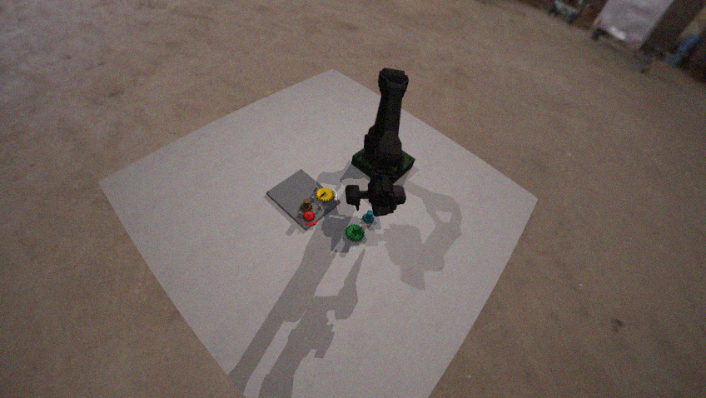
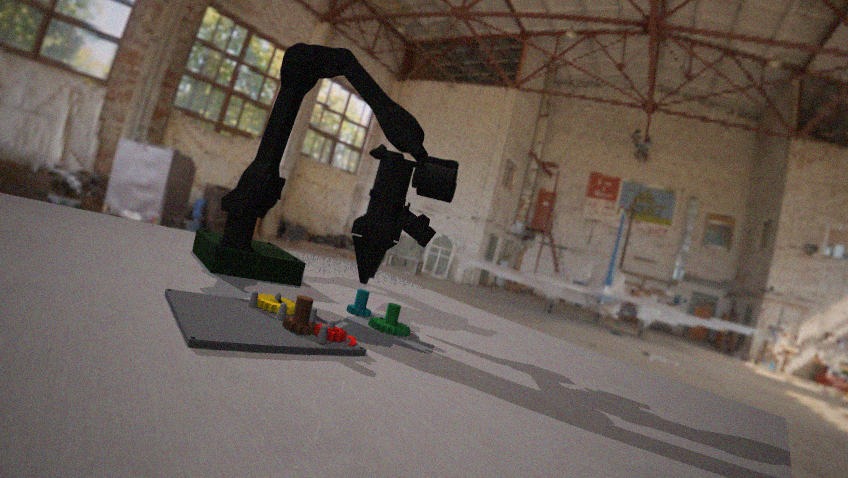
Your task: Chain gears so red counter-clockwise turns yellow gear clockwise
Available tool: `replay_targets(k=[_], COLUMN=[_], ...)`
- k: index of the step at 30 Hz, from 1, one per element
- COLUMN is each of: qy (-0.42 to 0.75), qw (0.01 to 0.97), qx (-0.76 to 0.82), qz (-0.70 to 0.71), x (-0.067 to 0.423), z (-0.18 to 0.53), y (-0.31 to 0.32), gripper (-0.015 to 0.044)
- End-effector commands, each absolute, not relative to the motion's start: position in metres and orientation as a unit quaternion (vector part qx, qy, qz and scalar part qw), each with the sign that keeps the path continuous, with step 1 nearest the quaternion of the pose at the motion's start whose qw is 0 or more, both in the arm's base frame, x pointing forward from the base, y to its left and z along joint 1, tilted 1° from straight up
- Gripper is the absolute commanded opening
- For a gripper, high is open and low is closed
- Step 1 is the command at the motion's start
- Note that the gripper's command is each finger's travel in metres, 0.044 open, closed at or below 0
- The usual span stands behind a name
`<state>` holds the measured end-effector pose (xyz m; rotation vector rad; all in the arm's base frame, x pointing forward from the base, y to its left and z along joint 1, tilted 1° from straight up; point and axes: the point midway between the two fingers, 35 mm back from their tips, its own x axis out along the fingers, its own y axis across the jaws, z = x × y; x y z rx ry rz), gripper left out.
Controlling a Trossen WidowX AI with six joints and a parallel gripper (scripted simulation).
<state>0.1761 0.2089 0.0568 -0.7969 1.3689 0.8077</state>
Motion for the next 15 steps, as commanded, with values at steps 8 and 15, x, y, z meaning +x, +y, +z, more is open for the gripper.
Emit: replay_targets(k=[8,15], qy=[0.599,0.599], qw=[0.63,0.63], qx=[-0.348,-0.348], qz=[0.351,0.351], x=[0.176,0.176], z=[0.04,0.029], y=[0.209,0.209], gripper=[0.044,0.044])
